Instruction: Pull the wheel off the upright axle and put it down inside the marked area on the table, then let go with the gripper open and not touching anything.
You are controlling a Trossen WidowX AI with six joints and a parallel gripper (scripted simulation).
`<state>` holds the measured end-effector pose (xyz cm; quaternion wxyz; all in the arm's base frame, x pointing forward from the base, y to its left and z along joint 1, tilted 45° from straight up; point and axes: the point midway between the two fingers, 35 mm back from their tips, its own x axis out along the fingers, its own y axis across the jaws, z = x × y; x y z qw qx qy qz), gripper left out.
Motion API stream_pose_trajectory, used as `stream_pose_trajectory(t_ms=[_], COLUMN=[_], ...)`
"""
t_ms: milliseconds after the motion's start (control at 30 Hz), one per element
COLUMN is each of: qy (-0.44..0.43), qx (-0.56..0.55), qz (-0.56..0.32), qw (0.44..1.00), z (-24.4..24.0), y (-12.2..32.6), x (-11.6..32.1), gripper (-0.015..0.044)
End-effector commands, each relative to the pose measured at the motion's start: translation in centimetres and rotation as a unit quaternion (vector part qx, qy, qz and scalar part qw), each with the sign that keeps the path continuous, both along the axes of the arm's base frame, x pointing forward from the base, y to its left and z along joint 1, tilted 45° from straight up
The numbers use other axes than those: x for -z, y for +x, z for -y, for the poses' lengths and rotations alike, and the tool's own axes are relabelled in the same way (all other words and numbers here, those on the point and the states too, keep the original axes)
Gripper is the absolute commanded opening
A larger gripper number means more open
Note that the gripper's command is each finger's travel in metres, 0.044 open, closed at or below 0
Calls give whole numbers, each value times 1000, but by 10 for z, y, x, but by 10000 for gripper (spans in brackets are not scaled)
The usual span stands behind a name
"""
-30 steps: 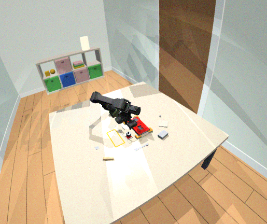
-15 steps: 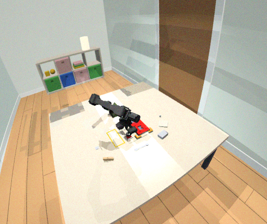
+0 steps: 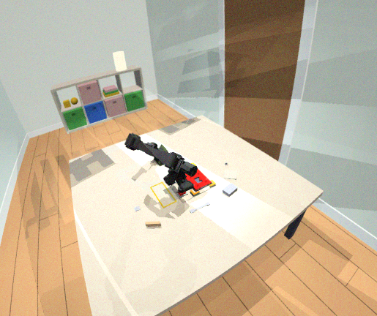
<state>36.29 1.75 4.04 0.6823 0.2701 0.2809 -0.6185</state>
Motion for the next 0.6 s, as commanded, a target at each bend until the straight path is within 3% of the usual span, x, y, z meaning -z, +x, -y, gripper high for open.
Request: stream_pose_trajectory(t_ms=[0,233,567], qy=[0,0,0], qx=[1,1,1], qz=[0,0,0], qw=[1000,1000,1000], z=[0,0,-3], y=[0,0,0], x=[0,-1,-3], gripper=[148,0,0])
